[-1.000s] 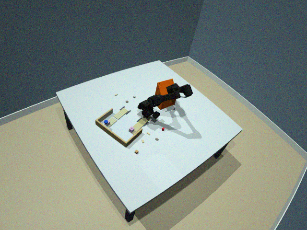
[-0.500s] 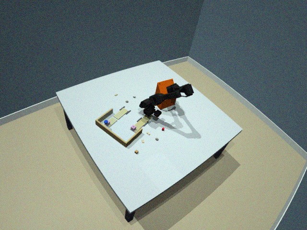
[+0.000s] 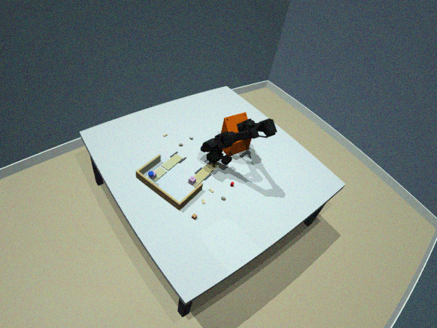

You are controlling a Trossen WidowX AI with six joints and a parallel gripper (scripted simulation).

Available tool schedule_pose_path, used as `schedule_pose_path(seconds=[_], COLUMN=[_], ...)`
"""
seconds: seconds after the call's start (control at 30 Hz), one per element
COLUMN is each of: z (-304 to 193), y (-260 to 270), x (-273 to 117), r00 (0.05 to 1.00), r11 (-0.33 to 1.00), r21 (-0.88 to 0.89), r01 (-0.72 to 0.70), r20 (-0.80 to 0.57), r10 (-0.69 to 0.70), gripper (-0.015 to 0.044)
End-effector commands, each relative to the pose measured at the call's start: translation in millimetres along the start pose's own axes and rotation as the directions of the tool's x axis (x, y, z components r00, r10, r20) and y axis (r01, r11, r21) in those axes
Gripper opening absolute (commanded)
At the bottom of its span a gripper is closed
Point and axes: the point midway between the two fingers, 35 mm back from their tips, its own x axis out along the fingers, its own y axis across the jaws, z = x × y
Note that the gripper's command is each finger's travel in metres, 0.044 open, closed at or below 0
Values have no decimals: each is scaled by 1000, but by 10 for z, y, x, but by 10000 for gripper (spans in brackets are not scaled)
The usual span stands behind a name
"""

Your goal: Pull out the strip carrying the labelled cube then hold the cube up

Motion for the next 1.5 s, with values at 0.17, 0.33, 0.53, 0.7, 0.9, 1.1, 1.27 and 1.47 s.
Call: schedule_pose_path(seconds=[0.17, 0.33, 0.53, 0.7, 0.9, 1.1, 1.27, 1.47], z=[-219, -289, -382, -457, -546, -557, -557, -557], y=[28, 30, 33, 35, 38, 38, 38, 38], x=[26, 24, 23, 21, 20, 20, 20, 20], r00=[1000, 1000, 1000, 1000, 1000, 1000, 1000, 1000], r11=[1000, 1000, 1000, 1000, 1000, 1000, 1000, 1000], r21=[6, 7, 7, 7, 8, 8, 8, 8], r01=[-8, -8, -8, -8, -8, -8, -8, -8], r20=[-22, -22, -23, -23, -23, -23, -23, -23], r10=[8, 8, 8, 8, 8, 8, 8, 8], gripper=[0, 0, 0, 0, 0, 0, 0, 0])
